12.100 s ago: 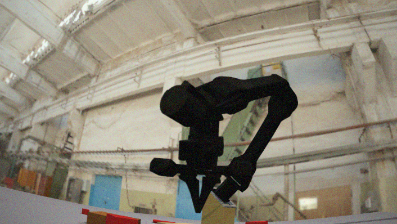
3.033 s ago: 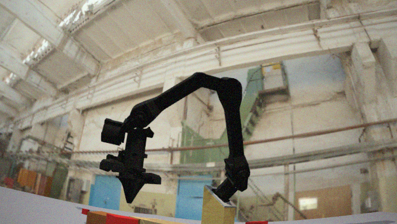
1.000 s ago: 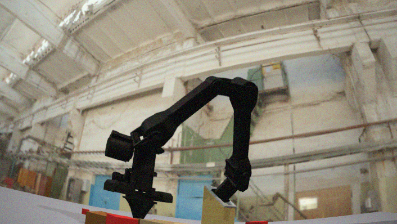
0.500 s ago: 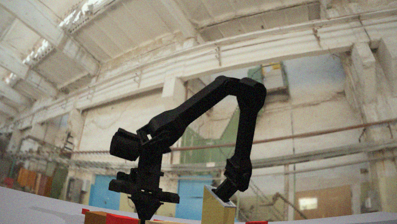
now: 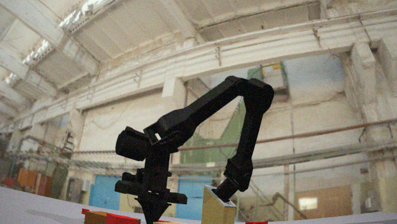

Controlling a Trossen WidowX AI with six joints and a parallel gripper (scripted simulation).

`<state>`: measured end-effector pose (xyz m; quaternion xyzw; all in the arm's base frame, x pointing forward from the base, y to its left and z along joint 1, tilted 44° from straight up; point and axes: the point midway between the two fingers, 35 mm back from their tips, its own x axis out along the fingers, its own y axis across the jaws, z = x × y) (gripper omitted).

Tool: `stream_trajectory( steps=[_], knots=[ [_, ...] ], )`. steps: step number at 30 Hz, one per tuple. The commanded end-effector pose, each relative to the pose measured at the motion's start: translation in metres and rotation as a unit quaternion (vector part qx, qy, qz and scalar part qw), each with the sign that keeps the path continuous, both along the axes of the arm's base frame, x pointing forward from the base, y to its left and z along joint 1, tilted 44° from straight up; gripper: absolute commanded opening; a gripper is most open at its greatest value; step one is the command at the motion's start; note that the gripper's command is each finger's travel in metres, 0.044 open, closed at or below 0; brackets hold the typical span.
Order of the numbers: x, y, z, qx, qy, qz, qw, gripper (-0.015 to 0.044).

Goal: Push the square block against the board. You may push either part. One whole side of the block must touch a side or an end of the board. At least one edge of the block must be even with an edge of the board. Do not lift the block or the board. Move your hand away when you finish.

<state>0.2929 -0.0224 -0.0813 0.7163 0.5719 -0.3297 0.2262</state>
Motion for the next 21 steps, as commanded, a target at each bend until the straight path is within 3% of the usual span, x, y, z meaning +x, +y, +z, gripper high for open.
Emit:
stream_trajectory(
  steps=[1, 21],
  knots=[
    [-0.002, 0.01, 0.006, 0.005, 0.003, 0.003, 1.0, 0.0],
    [-0.003, -0.003, -0.007, 0.005, 0.003, 0.004, 1.0, 0.0]
  ],
)
